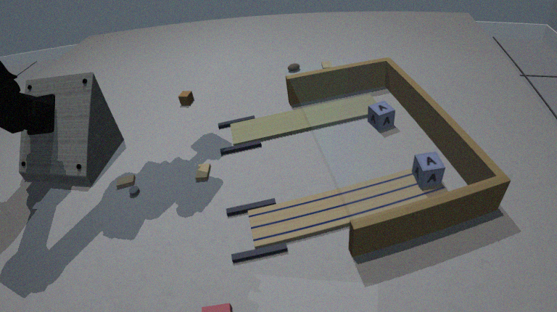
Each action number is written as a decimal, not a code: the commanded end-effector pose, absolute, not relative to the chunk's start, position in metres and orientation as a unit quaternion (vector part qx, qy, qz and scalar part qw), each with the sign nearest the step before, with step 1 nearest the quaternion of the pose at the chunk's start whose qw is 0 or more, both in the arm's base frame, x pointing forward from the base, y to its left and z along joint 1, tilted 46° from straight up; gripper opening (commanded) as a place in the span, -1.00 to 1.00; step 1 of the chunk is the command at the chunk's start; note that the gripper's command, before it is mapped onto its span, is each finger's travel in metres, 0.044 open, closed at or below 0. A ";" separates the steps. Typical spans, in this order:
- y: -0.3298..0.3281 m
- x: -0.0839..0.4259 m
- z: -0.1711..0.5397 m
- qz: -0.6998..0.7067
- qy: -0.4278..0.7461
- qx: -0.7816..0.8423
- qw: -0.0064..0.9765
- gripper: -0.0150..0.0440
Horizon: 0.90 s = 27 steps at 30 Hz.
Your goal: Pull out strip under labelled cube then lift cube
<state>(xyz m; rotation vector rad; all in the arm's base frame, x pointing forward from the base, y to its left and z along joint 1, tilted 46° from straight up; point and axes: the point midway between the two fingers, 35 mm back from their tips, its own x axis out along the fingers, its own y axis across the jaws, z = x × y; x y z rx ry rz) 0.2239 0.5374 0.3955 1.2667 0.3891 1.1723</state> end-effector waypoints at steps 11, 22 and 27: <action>0.453 0.313 0.302 0.333 0.126 0.389 0.849 0.86; 0.296 0.363 0.195 0.097 0.144 0.091 0.981 0.86; 0.216 0.359 0.154 -0.002 0.179 -0.064 0.982 0.86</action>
